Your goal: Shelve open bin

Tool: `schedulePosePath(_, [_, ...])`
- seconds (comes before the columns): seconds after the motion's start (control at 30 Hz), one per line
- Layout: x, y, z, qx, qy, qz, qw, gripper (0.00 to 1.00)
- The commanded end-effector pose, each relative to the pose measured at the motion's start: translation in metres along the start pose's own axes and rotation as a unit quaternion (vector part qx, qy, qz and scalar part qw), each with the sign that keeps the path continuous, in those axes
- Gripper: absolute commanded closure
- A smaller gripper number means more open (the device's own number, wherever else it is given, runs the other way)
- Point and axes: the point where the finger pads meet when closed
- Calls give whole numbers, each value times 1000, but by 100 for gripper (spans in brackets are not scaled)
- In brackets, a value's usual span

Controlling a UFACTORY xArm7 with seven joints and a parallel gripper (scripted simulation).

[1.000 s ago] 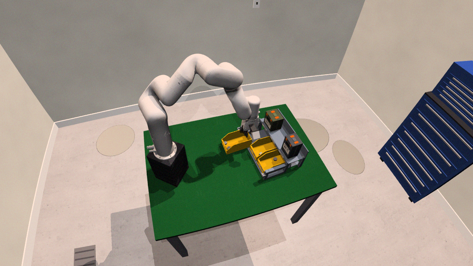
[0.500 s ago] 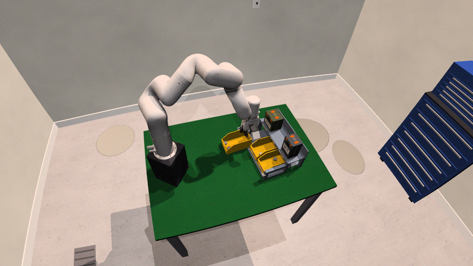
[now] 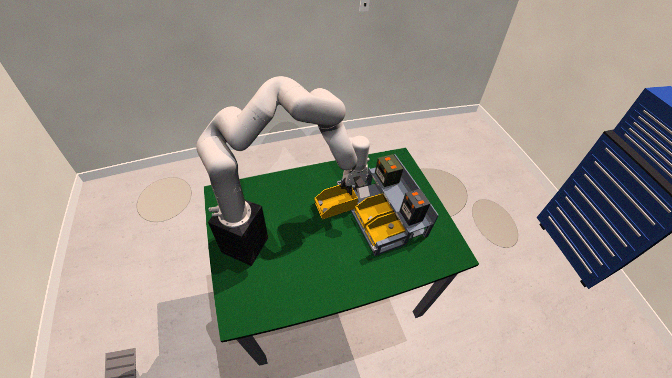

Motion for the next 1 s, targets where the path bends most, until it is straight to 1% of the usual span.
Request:
schedulePosePath(0.0, [-2,-2,0,0,0,2,1000,67])
schedulePosePath(0.37, [-2,-2,0,0,0,2,1000,67])
schedulePosePath(0.53, [-2,-32,0,0,0,2,1000,67])
schedulePosePath(0.93, [-2,-32,0,0,0,2,1000,67])
schedulePosePath(0.97, [-1,-40,0,0,0,2,1000,67])
Point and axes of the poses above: the point where the finger pads meet when closed, its own y axis out along the fingers, its own x axis across the jaws, z = x × y, and after that the axes turned 4 degrees about -y, right-handed
